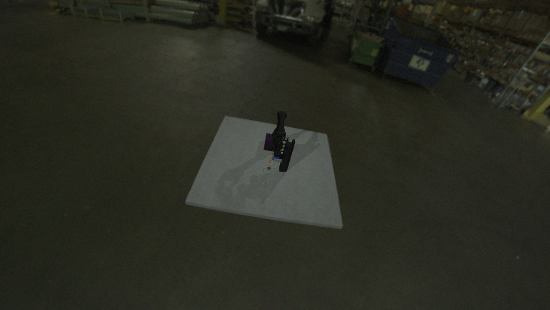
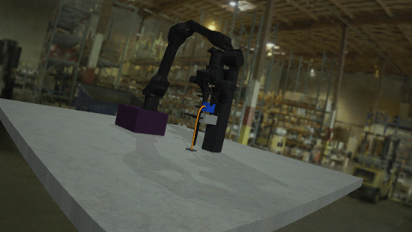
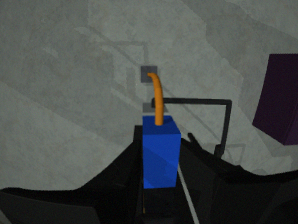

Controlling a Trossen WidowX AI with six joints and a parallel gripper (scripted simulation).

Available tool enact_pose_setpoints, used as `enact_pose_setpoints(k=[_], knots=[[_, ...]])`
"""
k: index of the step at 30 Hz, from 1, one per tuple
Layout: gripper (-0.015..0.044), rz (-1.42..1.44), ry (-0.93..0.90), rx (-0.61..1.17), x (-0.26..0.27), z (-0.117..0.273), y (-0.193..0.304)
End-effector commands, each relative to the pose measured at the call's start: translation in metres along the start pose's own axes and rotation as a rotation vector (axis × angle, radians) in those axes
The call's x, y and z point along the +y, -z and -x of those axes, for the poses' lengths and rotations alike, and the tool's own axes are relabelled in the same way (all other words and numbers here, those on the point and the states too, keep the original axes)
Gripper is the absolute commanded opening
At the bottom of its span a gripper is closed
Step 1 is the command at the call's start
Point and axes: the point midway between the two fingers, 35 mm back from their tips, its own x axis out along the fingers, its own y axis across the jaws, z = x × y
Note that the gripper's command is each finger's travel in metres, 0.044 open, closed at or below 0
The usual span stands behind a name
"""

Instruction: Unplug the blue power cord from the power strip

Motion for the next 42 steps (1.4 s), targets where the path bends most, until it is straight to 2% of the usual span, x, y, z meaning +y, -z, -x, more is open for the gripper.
enact_pose_setpoints(k=[1,9,10,42], knots=[[0.0075,0.0,-0.001,0.0,0.0,0.0,0.0],[0.0021,0.0,-0.001,0.0,0.0,0.0,0.0],[0.0,0.0,-0.001,0.0,0.0,0.0,0.0],[0.0,-0.003,0.001,-0.006,0.0,0.003,-0.049]])
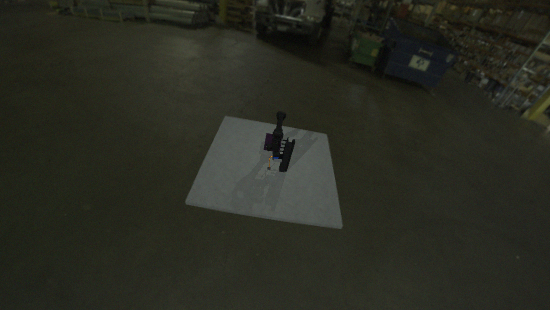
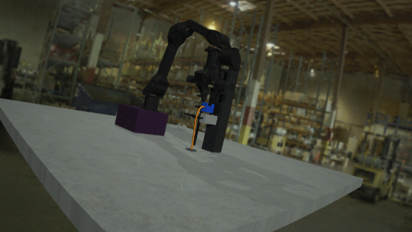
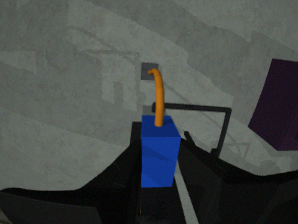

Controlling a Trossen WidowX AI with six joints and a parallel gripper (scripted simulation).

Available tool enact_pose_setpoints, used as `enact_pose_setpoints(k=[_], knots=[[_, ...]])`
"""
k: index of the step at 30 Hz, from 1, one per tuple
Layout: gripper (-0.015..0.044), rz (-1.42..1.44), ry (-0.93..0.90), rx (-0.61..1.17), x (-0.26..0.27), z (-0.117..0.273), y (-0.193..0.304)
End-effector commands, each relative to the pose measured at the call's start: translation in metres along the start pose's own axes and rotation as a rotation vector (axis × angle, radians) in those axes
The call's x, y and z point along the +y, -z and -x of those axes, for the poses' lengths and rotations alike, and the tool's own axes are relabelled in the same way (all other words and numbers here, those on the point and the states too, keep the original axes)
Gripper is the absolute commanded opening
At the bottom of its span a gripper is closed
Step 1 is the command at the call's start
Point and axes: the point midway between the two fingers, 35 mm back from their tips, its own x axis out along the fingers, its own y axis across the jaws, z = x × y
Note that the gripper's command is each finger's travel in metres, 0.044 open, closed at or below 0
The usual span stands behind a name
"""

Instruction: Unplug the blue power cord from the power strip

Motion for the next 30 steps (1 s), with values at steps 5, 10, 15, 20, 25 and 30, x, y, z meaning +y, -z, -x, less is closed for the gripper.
enact_pose_setpoints(k=[5,10,15,20,25,30], knots=[[0.0026,-0.058,-0.004,-0.079,-0.005,0.007,-0.043],[0.0157,-0.059,-0.003,-0.079,-0.006,0.003,-0.031],[0.0289,-0.059,-0.003,-0.079,-0.006,0.003,-0.031],[0.042,-0.059,-0.003,-0.08,-0.006,0.008,-0.045],[0.044,-0.059,-0.002,-0.083,-0.009,0.02,-0.089],[0.044,-0.059,-0.002,-0.084,-0.01,0.021,-0.09]])
